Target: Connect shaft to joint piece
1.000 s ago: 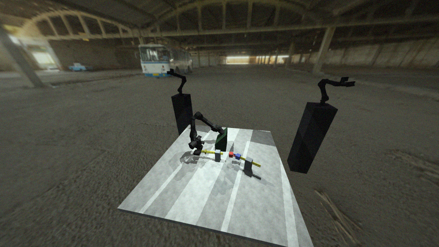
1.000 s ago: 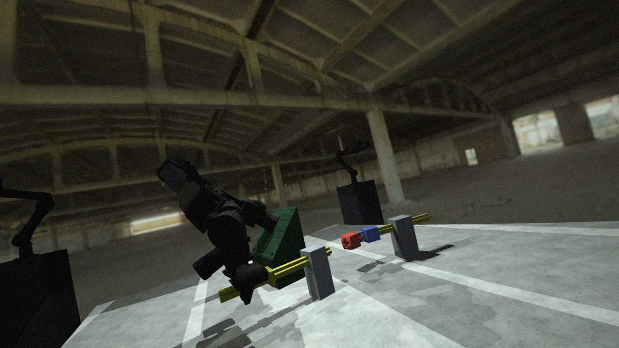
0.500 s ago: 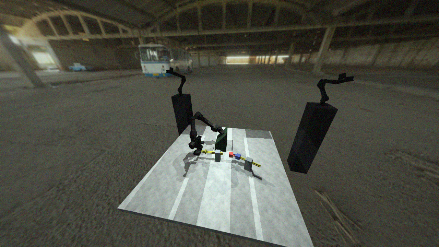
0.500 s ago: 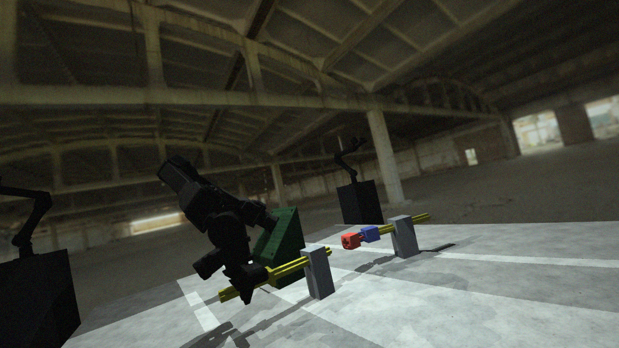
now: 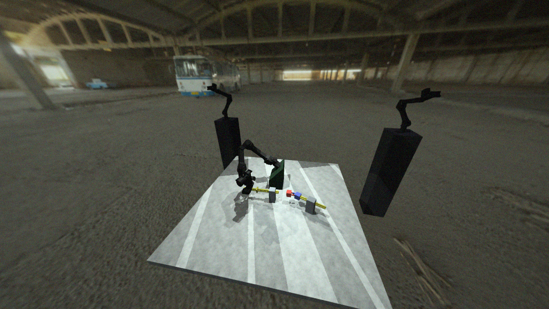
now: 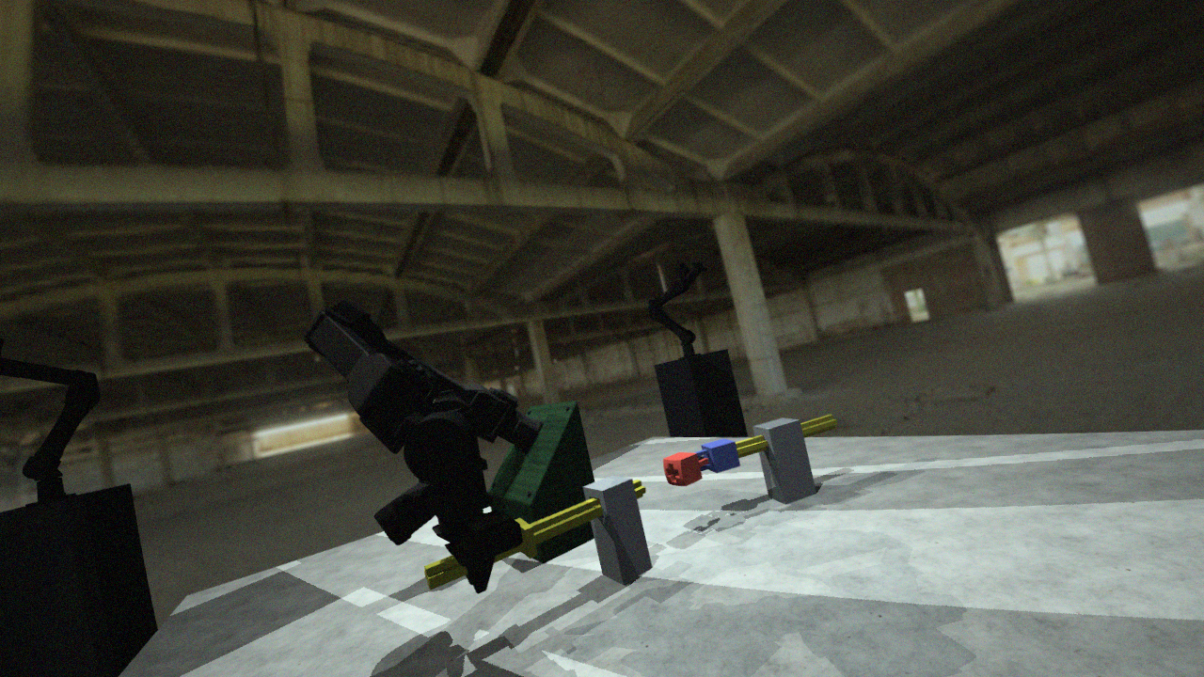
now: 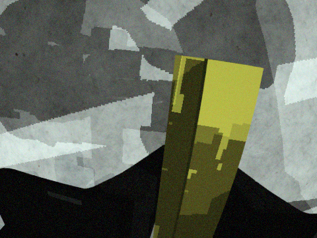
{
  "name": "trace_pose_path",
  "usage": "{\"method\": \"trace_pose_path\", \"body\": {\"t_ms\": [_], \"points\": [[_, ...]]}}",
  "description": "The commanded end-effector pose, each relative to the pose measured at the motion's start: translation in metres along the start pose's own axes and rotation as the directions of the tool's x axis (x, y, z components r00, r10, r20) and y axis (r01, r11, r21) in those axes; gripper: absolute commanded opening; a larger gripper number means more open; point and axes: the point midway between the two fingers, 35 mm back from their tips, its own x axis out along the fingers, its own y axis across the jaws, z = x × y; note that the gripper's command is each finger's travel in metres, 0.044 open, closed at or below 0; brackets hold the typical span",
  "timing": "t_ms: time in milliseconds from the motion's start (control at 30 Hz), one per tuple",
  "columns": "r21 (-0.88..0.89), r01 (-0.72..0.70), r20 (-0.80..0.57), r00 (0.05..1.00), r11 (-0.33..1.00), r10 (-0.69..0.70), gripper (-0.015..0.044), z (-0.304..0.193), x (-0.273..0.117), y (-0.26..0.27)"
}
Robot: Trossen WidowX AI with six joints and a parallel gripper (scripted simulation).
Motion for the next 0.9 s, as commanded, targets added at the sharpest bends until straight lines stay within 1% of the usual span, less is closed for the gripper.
{"method": "trace_pose_path", "body": {"t_ms": [0,33,200,567,867], "points": [[0.000,0.000,0.000,1.000,1.000,0.000,0.0020,0.000,0.000,0.000],[0.000,0.000,0.000,1.000,1.000,0.000,0.0000,0.000,0.000,0.000],[0.000,-0.009,-0.001,1.000,1.000,0.009,0.0000,-0.001,0.000,0.000],[-0.003,-0.085,-0.005,0.996,0.996,0.085,0.0000,-0.018,0.001,0.000],[-0.004,-0.104,-0.006,0.995,0.995,0.104,0.0000,-0.032,0.001,0.000]]}}
